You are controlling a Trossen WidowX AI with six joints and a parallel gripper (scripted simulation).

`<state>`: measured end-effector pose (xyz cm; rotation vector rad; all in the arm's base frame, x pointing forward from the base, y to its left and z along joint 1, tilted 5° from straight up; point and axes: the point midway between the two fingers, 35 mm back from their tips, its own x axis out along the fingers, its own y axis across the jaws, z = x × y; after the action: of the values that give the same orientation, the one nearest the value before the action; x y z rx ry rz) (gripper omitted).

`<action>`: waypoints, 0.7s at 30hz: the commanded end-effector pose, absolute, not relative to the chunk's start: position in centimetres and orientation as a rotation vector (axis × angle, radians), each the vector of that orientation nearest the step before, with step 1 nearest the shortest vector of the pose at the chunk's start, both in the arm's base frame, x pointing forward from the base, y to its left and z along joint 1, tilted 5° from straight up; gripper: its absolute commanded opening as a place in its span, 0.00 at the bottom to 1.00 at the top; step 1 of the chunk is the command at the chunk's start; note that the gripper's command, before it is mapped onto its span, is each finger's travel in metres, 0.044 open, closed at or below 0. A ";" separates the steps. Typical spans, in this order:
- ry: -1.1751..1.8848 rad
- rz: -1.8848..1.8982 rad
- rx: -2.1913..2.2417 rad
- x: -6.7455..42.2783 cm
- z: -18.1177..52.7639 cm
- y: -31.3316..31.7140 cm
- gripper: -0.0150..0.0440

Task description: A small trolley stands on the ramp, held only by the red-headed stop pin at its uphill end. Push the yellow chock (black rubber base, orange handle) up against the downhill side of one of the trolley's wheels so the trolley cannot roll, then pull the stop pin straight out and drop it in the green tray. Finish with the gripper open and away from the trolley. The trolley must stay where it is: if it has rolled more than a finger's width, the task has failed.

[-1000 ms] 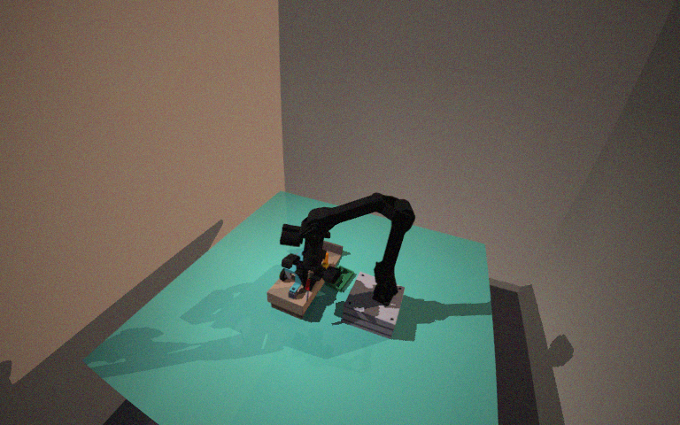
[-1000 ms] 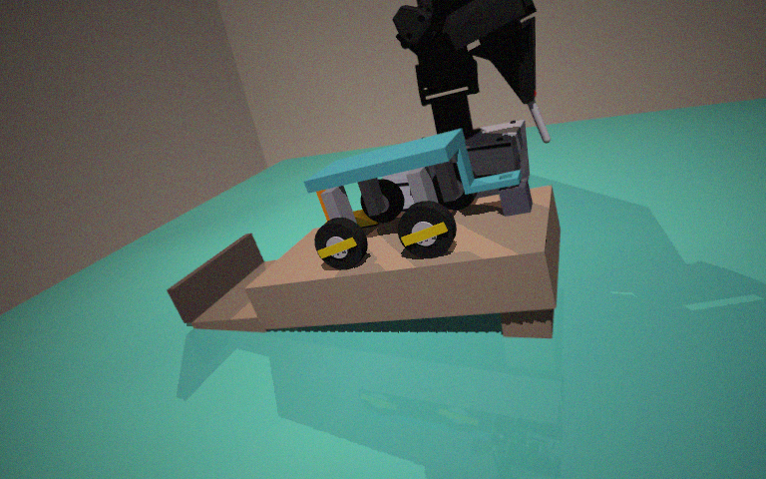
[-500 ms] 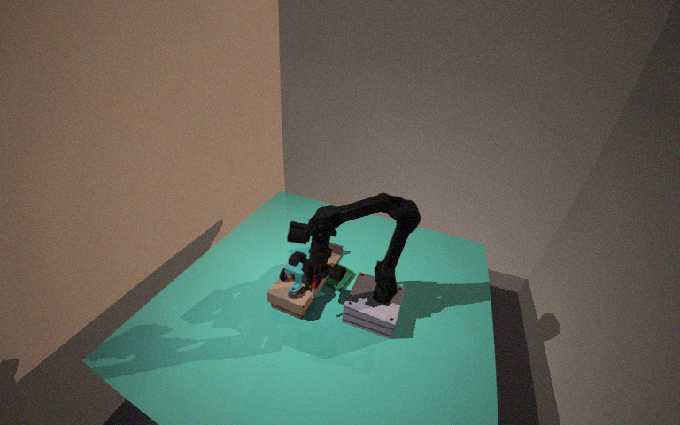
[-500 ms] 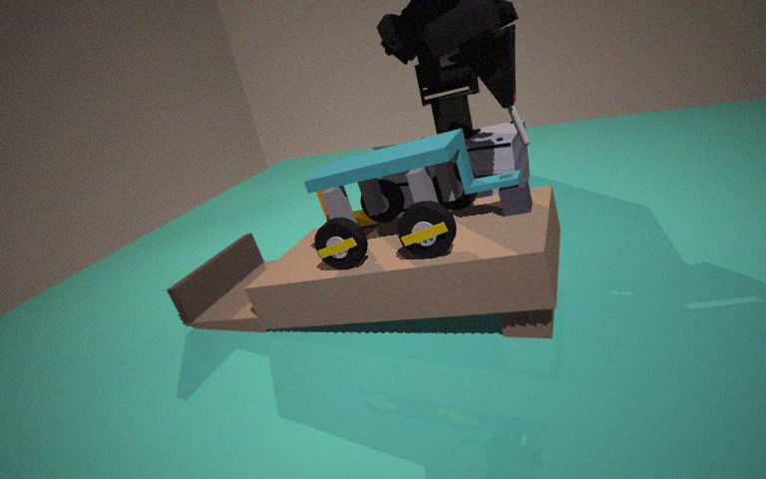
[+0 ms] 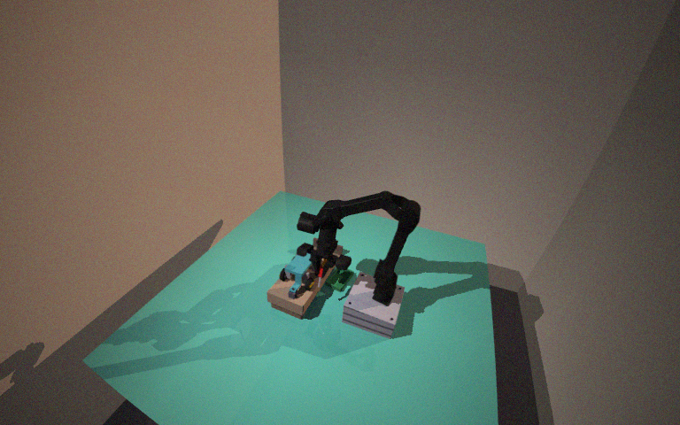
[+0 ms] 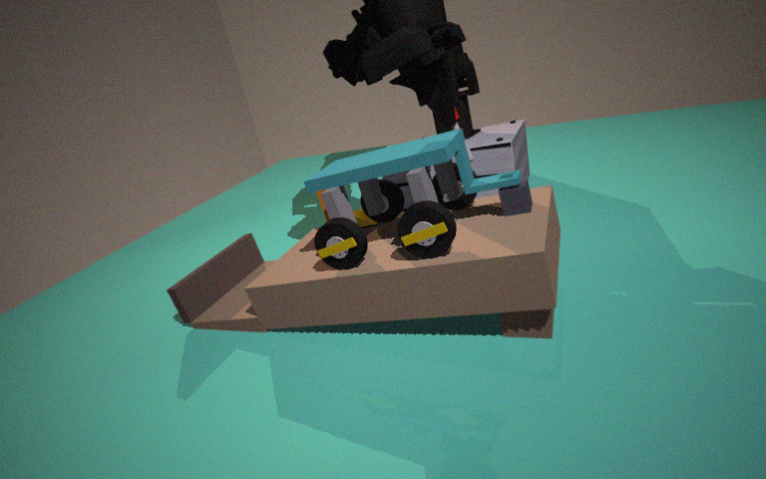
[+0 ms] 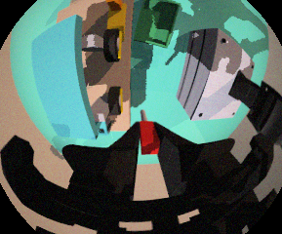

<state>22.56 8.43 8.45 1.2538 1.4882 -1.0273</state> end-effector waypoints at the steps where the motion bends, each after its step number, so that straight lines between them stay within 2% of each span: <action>1: 1.490 -1.025 1.249 22.7 8.3 6.9 0.25; 21: 1.486 -1.029 1.245 23.4 7.6 -1.1 0.25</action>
<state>23.16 0.05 7.59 1.2496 1.4874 -1.0332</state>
